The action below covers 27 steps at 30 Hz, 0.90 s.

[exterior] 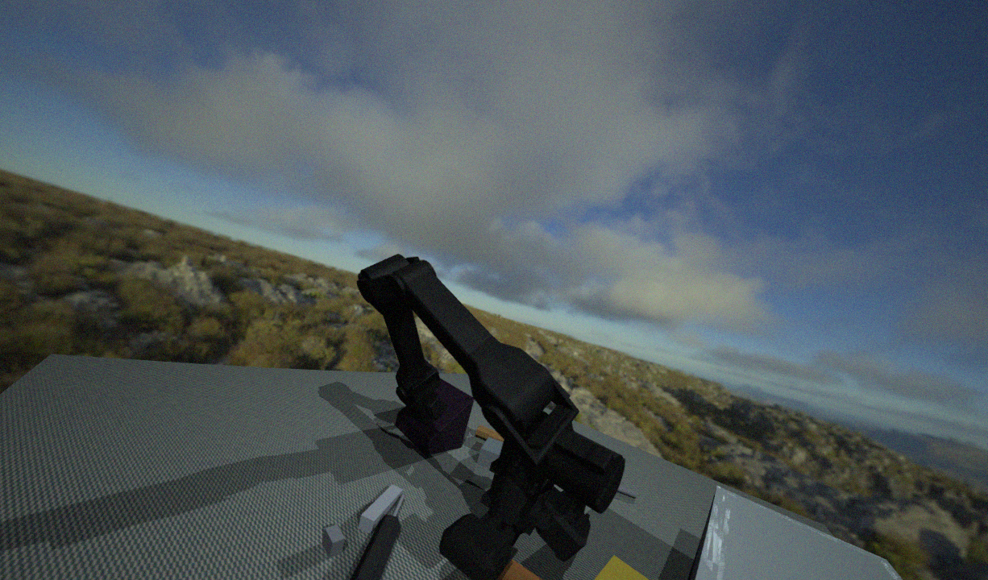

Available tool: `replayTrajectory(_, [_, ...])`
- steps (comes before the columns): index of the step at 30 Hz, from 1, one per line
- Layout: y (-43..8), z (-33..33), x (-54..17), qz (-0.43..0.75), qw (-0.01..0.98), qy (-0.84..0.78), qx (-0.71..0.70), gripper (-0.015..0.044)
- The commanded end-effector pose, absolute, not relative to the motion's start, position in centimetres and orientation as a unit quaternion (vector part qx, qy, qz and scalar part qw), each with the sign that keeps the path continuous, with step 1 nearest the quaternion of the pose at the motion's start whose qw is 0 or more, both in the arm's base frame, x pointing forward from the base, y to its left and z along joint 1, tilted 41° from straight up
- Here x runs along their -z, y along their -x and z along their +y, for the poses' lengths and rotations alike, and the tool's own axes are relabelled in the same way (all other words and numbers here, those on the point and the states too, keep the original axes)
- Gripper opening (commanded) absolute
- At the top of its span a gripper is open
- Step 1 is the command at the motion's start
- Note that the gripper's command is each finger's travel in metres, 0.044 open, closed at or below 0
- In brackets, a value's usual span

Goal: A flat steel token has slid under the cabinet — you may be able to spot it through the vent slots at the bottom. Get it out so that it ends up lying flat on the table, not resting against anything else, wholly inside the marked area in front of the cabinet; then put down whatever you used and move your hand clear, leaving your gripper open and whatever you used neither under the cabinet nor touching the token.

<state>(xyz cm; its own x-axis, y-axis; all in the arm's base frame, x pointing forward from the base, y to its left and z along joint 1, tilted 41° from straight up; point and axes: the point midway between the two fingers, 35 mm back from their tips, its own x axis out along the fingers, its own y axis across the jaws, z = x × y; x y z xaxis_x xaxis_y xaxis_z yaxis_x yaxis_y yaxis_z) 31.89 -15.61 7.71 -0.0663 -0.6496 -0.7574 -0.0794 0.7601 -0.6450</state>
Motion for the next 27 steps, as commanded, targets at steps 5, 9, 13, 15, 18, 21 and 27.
replayTrajectory(5, [-33.0, -15.6, -7.7, 0.693, 0.632, 0.262, 0.229, 0.0000])
replayTrajectory(9, [-33.4, -15.6, -7.6, 0.693, 0.632, 0.262, 0.229, 0.0000])
replayTrajectory(13, [-33.9, -15.6, -7.6, 0.692, 0.632, 0.262, 0.229, 0.0000])
replayTrajectory(15, [-34.1, -15.6, -7.6, 0.692, 0.632, 0.262, 0.229, 0.0000])
replayTrajectory(18, [-34.4, -15.6, -7.6, 0.692, 0.632, 0.262, 0.229, 0.0000])
replayTrajectory(21, [-34.7, -15.6, -7.5, 0.692, 0.632, 0.261, 0.229, 0.0000])
replayTrajectory(27, [-35.3, -15.6, -7.5, 0.692, 0.633, 0.261, 0.229, 0.0000])
